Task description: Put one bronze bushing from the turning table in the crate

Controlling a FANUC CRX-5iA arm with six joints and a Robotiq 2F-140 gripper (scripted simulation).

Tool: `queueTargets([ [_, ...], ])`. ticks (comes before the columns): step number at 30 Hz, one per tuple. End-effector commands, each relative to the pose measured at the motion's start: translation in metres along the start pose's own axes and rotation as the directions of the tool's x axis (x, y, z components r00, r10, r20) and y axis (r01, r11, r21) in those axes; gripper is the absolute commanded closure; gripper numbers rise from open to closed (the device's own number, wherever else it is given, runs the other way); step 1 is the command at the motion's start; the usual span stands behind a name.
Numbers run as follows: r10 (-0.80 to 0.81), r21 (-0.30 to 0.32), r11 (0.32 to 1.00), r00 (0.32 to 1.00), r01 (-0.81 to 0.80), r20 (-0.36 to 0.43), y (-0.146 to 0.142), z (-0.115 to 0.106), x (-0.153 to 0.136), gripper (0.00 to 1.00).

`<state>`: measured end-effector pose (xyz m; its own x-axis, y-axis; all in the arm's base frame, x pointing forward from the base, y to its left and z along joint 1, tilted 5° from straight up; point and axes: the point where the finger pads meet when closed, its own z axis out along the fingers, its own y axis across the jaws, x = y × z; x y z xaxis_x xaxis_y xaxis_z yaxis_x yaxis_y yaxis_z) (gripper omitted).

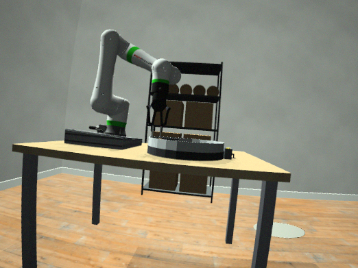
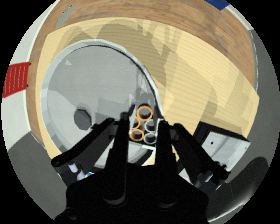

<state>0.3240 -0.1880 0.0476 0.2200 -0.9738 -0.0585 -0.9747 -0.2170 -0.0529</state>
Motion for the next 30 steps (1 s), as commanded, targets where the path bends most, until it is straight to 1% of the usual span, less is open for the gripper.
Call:
queueTargets([
  [1,0.0,0.0,1.0,1.0,0.0,0.0,0.0,0.0,0.0,0.76],
  [5,0.0,0.0,1.0,1.0,0.0,0.0,0.0,-0.006,0.0,0.76],
  [11,0.0,0.0,1.0,1.0,0.0,0.0,0.0,-0.03,0.0,0.76],
  [30,0.0,0.0,1.0,1.0,0.0,0.0,0.0,-0.032,0.0,0.76],
])
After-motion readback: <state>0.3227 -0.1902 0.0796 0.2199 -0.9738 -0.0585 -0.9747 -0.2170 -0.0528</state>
